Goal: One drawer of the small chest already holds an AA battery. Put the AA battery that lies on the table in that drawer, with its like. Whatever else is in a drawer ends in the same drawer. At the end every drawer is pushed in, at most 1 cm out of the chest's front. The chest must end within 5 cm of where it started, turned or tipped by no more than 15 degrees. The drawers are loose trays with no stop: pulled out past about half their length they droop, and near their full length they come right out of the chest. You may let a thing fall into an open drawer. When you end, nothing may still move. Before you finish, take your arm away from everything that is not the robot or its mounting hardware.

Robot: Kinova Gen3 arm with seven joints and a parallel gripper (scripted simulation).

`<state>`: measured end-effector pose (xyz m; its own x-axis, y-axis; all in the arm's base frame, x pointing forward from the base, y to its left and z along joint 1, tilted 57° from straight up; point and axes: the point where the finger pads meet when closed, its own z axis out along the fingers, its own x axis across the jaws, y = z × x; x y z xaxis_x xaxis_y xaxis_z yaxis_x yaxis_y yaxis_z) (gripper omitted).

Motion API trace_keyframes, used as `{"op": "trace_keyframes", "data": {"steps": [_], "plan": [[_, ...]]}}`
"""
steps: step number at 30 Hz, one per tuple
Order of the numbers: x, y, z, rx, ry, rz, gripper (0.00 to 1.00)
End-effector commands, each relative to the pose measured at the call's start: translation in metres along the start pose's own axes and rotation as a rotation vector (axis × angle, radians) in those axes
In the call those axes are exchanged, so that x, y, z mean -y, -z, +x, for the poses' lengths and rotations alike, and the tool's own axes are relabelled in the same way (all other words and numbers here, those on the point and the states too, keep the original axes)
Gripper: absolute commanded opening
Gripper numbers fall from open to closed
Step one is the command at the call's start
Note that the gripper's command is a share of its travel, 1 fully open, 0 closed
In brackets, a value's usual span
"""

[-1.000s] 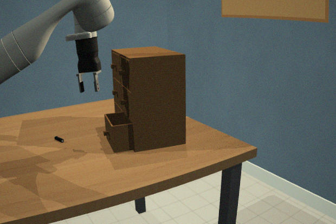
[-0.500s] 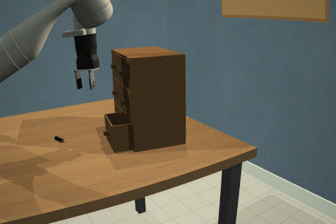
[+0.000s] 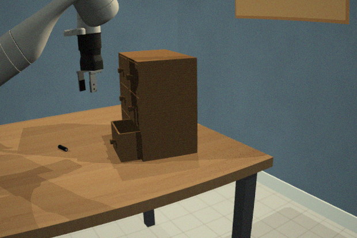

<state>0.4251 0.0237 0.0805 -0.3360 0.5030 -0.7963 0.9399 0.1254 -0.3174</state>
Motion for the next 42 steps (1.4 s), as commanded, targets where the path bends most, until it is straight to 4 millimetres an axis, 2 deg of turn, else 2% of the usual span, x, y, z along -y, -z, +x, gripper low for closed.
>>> {"op": "trace_keyframes", "data": {"steps": [1,26,42], "plan": [[0.001,0.004,0.000,-0.002,-0.032,-0.005,1.00],[0.013,0.019,0.007,-0.024,-0.340,0.007,1.00],[0.018,0.025,0.010,-0.033,-0.466,0.012,1.00]]}}
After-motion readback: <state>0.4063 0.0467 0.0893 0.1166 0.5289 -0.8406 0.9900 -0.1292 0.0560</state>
